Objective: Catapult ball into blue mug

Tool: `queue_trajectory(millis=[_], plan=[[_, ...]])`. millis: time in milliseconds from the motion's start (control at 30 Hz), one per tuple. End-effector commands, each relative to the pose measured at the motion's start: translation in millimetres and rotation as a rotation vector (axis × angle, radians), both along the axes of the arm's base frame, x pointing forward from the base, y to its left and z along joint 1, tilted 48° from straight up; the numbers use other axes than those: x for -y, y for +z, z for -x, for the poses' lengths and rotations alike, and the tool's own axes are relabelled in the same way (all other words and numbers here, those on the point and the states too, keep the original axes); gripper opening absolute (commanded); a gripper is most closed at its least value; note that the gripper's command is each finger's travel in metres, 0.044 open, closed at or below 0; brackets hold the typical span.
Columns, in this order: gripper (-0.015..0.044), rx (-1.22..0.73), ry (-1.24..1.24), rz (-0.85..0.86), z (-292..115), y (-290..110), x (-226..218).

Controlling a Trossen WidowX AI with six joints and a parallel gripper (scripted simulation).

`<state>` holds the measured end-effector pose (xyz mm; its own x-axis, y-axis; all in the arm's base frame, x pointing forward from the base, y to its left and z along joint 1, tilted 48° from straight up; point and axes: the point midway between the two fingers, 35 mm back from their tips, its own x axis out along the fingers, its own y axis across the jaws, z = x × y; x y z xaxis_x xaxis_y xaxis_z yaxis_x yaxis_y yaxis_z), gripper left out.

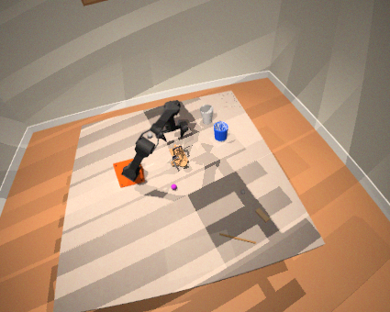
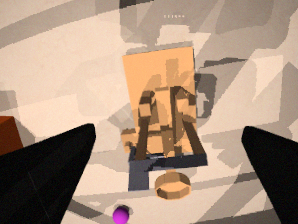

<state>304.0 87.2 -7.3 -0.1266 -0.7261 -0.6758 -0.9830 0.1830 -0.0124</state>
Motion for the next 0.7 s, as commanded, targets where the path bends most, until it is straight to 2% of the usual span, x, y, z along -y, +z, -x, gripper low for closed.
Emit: queue_trajectory(millis=[0,233,667], plan=[[0.0440,-0.028,0.020,-0.008,1,0,-1],[0.0440,-0.104,0.092,-0.020,6,-30,32],[0.0440,-0.107,0.095,-0.021,7,-39,42]])
